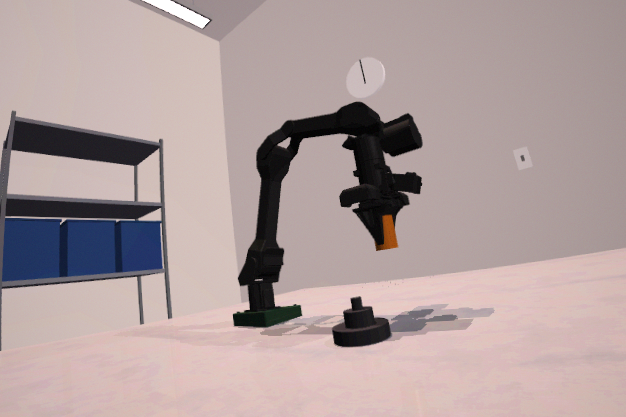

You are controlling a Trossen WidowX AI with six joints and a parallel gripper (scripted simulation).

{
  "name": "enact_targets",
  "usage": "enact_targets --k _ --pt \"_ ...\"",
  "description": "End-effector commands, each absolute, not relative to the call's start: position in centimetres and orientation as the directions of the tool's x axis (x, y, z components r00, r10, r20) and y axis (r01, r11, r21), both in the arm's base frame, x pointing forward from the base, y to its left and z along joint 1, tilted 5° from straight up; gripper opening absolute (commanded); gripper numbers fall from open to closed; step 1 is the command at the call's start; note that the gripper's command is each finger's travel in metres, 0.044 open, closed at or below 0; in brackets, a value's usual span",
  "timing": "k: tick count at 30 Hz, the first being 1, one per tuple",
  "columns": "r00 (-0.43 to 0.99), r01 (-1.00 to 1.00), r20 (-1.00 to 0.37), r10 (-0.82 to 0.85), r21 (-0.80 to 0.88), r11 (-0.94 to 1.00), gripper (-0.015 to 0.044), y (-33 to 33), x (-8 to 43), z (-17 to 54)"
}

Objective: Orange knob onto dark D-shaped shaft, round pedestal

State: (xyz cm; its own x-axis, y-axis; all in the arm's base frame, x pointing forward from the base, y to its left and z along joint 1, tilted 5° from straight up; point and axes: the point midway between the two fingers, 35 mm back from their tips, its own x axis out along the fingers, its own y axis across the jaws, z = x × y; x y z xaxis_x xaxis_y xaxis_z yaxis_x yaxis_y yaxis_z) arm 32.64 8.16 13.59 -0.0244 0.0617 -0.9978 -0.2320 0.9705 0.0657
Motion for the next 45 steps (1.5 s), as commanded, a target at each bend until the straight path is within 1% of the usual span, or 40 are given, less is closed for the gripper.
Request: enact_targets --k 1,20,38,45 --pt "-0.024 -0.235 -0.998 0.057 0.061 0.970 0.0000 7.0 33.1 13.1" --pt "-0.024 -0.233 -0.998 0.056 0.060 0.971 0.0000 1.3 34.5 11.1" --pt "-0.025 -0.231 -0.998 0.056 0.060 0.971 0.0000 -4.3 34.8 9.1" --pt "-0.025 -0.231 -0.998 0.056 0.060 0.971 0.0000 -4.4 34.8 8.3"
